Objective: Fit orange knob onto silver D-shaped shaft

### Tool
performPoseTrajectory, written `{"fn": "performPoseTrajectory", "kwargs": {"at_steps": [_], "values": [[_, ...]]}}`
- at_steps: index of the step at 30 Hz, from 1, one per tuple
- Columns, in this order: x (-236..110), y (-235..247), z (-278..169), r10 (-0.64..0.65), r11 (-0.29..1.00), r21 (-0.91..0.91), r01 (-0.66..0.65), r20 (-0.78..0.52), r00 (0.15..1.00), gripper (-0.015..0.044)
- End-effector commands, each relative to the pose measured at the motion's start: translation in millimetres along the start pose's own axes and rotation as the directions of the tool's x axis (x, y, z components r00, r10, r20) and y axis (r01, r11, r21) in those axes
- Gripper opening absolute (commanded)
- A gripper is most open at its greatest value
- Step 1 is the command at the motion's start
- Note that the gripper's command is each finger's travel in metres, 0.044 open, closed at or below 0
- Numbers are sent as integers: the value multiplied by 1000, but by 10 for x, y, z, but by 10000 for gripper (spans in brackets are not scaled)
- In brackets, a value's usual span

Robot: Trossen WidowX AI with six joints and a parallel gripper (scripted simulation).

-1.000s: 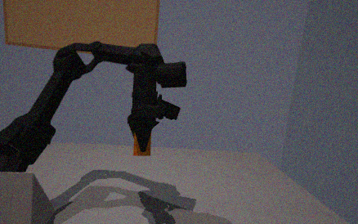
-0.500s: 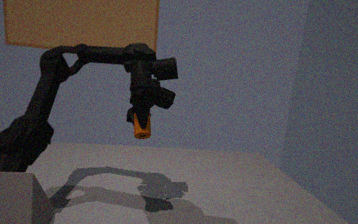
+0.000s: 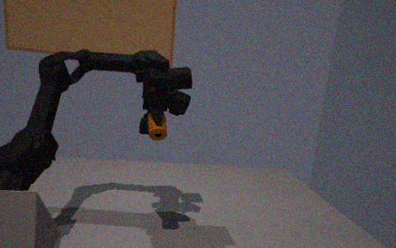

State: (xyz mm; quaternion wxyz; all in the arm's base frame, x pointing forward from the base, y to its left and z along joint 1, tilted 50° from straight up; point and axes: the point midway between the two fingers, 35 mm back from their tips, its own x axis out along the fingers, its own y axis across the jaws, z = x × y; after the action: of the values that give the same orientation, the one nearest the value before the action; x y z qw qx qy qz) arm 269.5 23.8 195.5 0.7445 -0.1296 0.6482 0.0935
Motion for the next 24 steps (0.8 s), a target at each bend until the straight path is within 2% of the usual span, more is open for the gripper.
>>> {"fn": "performPoseTrajectory", "kwargs": {"at_steps": [1, 13, 15, 24], "values": [[-35, -34, -1, -30, 999, 10, 30, 3, 1000, 0], [-35, 7, -2, -145, 989, 11, 145, 3, 989, 0], [-27, 25, -2, -108, 994, 2, 108, -1, 994, 0], [-27, 25, -2, -108, 994, 2, 108, -1, 994, 0]]}}
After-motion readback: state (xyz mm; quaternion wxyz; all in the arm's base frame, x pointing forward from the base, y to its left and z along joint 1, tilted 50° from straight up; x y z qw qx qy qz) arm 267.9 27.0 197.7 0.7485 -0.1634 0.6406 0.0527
